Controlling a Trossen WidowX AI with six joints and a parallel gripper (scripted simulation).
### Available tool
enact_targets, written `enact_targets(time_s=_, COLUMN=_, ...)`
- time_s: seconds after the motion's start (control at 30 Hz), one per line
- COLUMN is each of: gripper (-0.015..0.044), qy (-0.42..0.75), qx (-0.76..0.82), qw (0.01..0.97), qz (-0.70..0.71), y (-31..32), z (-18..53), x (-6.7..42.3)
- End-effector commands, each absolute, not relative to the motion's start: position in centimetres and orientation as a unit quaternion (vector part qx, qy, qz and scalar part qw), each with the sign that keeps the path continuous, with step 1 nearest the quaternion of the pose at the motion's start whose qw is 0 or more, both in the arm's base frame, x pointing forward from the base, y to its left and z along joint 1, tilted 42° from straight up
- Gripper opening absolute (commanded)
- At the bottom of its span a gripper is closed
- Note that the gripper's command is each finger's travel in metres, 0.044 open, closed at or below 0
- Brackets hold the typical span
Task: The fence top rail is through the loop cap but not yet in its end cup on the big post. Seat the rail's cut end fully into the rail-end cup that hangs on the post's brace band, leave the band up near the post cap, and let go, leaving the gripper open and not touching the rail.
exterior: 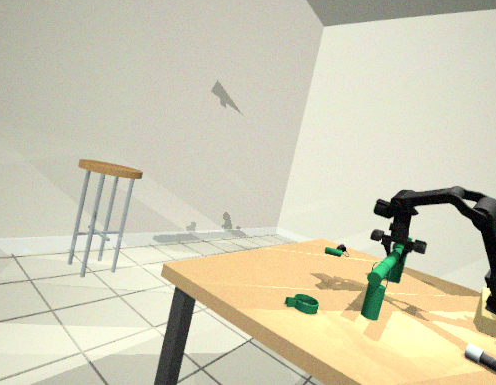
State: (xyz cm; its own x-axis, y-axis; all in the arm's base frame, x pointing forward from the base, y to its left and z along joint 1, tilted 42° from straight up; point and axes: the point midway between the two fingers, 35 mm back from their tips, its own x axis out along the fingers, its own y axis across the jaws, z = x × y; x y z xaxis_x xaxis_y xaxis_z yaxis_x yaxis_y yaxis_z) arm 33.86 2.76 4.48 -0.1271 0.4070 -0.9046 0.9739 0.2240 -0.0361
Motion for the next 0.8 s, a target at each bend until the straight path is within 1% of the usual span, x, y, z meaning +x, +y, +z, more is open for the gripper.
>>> enact_targets(time_s=0.0, gripper=0.0000, qy=0.663, qx=0.517, qw=0.414, qz=-0.349, y=2.21, z=4.30, x=34.00)
enact_targets(time_s=0.77, gripper=0.0000, qy=0.663, qx=0.517, qw=0.414, qz=-0.349, y=1.54, z=3.82, x=34.12)
